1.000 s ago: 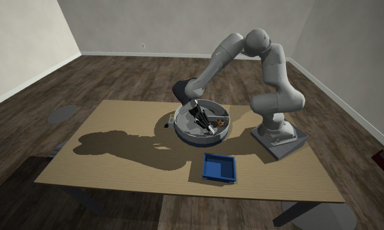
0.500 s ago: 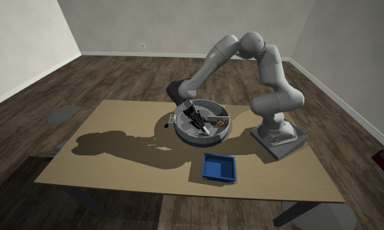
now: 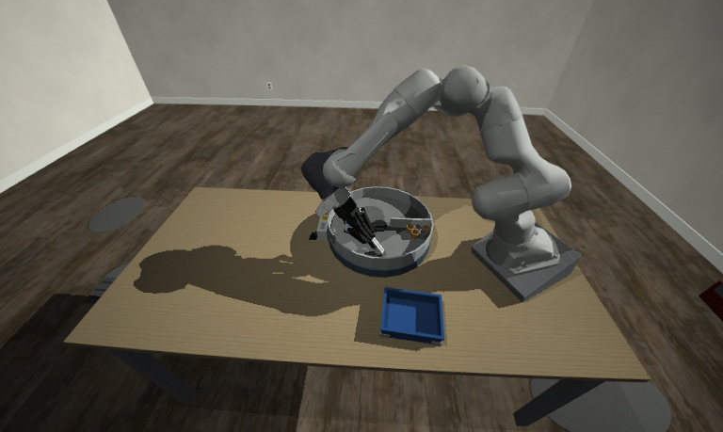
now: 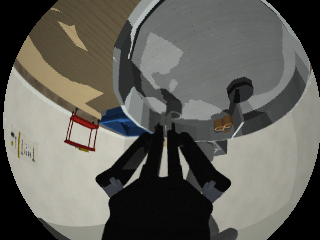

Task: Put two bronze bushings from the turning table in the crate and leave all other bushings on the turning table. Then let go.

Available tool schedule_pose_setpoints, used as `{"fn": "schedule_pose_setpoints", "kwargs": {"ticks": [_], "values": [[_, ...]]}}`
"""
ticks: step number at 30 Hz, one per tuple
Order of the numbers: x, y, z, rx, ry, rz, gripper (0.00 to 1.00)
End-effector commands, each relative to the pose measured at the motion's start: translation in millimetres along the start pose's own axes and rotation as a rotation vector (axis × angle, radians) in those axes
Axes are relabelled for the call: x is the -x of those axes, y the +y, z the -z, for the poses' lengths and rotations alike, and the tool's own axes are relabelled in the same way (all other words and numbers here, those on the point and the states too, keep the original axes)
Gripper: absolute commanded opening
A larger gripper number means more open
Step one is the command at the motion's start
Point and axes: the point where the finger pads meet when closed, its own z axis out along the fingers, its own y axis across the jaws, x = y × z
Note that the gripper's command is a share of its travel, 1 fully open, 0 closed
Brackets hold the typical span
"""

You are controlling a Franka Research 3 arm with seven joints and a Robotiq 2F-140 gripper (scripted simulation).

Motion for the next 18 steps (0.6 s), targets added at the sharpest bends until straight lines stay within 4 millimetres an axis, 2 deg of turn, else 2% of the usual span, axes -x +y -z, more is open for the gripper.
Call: {"fn": "schedule_pose_setpoints", "kwargs": {"ticks": [1, 9, 13, 17, 18], "values": [[-11, -5, 8, -0.003, 0.008, -0.008, 0.0], [-16, -5, 12, -0.003, 0.008, -0.008, 0.0], [-31, -7, 25, -0.003, 0.008, -0.008, 0.0], [-33, -8, 26, -0.003, 0.008, -0.008, 0.0], [-33, -8, 26, -0.003, 0.008, -0.008, 0.06]]}}
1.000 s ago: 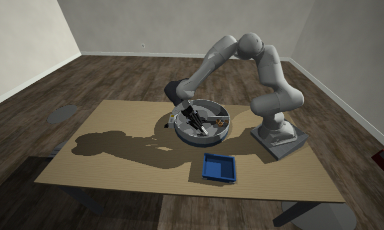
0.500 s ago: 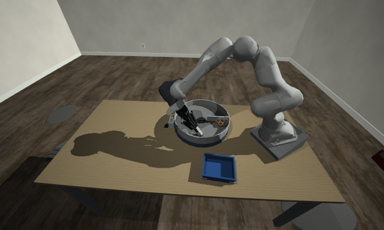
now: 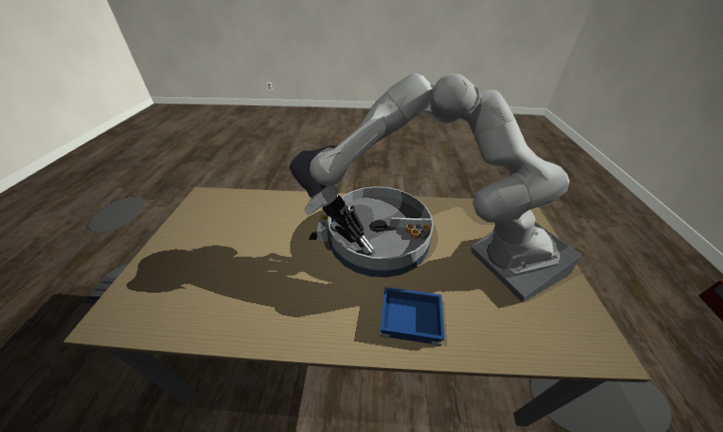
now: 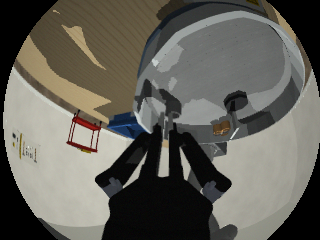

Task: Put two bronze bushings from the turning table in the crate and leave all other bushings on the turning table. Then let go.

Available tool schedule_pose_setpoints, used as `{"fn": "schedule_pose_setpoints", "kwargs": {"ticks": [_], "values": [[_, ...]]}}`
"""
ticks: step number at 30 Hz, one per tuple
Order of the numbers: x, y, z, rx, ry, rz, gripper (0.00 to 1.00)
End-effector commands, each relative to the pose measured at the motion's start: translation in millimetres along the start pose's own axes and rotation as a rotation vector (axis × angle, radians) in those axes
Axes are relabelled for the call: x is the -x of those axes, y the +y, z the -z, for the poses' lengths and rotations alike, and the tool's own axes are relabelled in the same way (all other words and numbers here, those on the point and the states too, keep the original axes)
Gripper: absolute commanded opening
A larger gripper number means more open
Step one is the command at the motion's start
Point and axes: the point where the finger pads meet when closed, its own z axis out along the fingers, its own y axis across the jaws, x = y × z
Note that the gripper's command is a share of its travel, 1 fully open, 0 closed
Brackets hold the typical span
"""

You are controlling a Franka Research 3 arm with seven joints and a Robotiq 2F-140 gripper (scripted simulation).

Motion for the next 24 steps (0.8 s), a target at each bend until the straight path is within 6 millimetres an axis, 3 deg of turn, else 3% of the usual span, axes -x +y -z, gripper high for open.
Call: {"fn": "schedule_pose_setpoints", "kwargs": {"ticks": [1, 15, 22, 24], "values": [[-3, 3, 0, 0.004, 0.0, 0.0, 0.06], [-2, 3, 2, 0.004, 0.0, 0.0, 0.06], [32, 4, 41, 0.004, 0.0, 0.0, 0.06], [35, 4, 45, 0.004, 0.0, 0.0, 0.06]]}}
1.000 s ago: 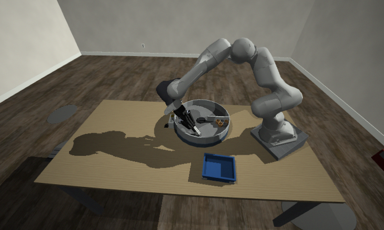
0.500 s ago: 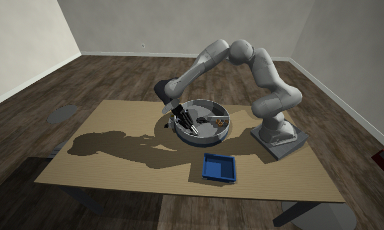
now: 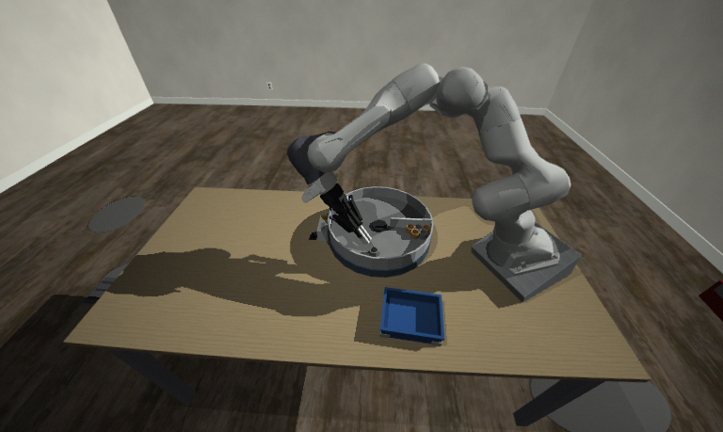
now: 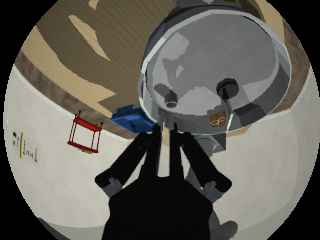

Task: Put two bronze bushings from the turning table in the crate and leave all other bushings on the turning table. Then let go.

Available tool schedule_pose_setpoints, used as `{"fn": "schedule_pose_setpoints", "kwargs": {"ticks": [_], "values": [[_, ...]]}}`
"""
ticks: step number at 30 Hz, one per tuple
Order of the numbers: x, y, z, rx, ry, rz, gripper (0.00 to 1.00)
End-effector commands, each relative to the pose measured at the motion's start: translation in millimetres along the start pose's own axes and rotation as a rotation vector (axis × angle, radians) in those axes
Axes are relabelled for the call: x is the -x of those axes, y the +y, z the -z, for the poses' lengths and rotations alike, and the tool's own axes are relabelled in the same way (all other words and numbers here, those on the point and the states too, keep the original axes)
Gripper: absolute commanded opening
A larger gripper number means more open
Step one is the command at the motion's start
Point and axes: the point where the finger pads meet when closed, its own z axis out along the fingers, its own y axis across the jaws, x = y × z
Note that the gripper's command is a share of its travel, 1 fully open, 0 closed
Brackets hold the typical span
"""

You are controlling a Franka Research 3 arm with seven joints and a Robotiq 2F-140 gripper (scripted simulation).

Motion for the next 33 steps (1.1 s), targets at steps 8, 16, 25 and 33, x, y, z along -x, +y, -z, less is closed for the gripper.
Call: {"fn": "schedule_pose_setpoints", "kwargs": {"ticks": [8, 16, 25, 33], "values": [[15, 2, 8, 0.007, -0.022, 0.009, 0.32], [21, 15, 13, 0.037, 0.007, 0.02, 0.32], [35, 46, 27, 0.107, 0.072, 0.051, 0.32], [66, 101, 47, 0.215, 0.181, 0.13, 0.32]]}}
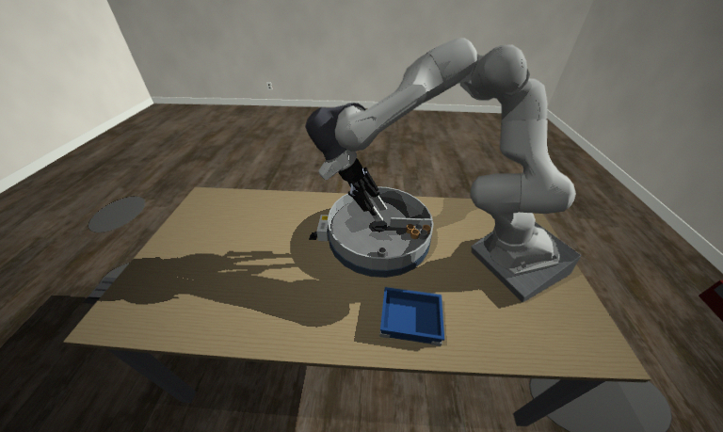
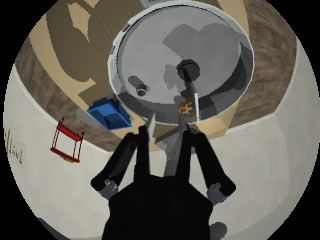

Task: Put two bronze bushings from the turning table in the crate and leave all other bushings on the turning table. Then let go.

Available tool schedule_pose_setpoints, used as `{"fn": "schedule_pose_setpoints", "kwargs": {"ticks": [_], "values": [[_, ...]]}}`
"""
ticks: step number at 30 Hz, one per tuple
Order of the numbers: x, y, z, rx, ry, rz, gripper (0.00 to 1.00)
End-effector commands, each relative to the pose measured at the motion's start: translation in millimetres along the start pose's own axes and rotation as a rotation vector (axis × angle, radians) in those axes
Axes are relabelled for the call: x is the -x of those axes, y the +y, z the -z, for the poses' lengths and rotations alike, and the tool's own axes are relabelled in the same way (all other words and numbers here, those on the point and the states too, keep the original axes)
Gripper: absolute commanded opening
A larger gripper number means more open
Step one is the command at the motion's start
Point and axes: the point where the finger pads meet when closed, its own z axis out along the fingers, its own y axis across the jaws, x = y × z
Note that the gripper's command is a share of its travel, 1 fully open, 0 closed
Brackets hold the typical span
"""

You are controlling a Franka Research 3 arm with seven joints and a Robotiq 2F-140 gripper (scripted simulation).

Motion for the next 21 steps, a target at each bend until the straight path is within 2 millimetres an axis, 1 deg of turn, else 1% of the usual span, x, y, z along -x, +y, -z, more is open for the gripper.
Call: {"fn": "schedule_pose_setpoints", "kwargs": {"ticks": [1, 2, 8, 13, 17, 19, 21], "values": [[7, 23, 5, 0.048, 0.042, 0.069, 0.32], [7, 23, 5, 0.048, 0.042, 0.069, 0.32], [36, 66, 8, 0.12, 0.133, 0.17, 0.32], [57, 92, -1, 0.162, 0.207, 0.287, 0.32], [65, 100, -12, 0.177, 0.247, 0.365, 0.32], [65, 100, -12, 0.177, 0.247, 0.365, 0.32], [69, 102, -21, 0.185, 0.275, 0.426, 0.32]]}}
